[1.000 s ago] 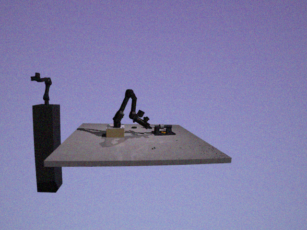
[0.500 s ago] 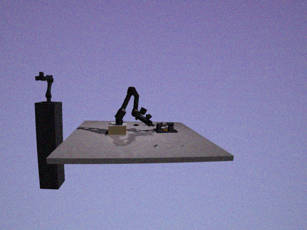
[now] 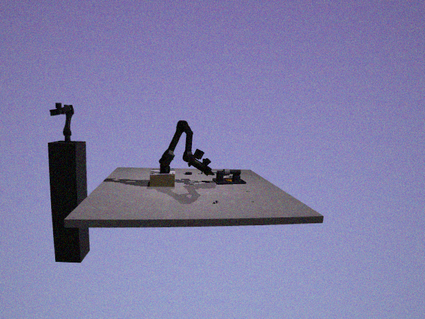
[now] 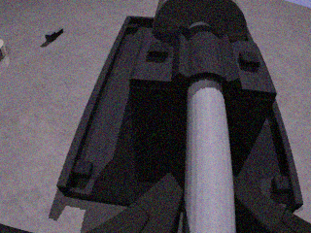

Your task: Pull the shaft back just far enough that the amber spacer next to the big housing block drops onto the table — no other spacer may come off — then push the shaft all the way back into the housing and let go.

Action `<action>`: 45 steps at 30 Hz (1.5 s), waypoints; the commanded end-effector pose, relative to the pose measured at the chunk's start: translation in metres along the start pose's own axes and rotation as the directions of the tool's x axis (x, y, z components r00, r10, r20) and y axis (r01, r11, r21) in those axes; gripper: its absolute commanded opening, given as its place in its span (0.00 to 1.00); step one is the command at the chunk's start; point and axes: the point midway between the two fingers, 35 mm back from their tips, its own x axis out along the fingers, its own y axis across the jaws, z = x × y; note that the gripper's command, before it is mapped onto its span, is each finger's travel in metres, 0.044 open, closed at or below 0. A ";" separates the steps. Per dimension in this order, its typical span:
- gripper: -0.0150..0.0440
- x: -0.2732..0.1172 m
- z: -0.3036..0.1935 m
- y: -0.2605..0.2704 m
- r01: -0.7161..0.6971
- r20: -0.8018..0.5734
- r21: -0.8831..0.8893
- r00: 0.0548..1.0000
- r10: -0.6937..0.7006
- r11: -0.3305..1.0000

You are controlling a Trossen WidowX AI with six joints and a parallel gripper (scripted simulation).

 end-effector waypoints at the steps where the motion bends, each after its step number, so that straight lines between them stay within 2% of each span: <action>1: 0.25 0.003 0.005 0.001 -0.004 0.009 -0.002 1.000 0.004 1.000; 45: 0.25 0.016 0.013 0.001 -0.004 0.011 -0.002 1.000 0.004 1.000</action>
